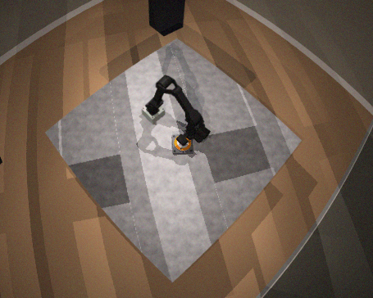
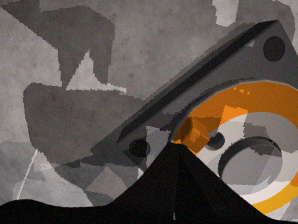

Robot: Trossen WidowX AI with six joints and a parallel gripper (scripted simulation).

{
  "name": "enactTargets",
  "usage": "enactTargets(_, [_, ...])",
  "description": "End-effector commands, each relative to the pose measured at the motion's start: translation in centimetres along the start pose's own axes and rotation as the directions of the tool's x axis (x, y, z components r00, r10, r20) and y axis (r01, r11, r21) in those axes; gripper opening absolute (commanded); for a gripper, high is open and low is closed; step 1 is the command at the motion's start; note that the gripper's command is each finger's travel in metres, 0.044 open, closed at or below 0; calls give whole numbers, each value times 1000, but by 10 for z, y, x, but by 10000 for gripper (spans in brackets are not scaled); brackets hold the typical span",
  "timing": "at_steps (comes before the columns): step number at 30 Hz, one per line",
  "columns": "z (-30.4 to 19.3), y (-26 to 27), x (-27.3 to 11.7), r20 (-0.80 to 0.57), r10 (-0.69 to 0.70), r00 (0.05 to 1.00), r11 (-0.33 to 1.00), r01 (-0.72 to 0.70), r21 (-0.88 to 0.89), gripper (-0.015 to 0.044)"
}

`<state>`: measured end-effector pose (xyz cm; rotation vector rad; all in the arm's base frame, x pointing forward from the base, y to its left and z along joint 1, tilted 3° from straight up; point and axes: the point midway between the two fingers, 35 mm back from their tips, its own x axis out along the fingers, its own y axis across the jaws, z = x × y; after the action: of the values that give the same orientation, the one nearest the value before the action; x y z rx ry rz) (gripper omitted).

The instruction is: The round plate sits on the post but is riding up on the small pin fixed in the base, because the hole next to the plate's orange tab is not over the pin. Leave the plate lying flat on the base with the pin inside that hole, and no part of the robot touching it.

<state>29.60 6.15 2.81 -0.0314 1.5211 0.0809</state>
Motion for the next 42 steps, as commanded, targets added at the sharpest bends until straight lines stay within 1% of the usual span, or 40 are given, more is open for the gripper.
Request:
enactTargets(1, [8,-3,1,22,-7,1000,1000,7,2,0])
enactTargets(31, [9,-4,1,22,-7,1000,1000,7,2,0])
enactTargets(42, [18,-8,0,23,-7,1000,1000,7,2,0])
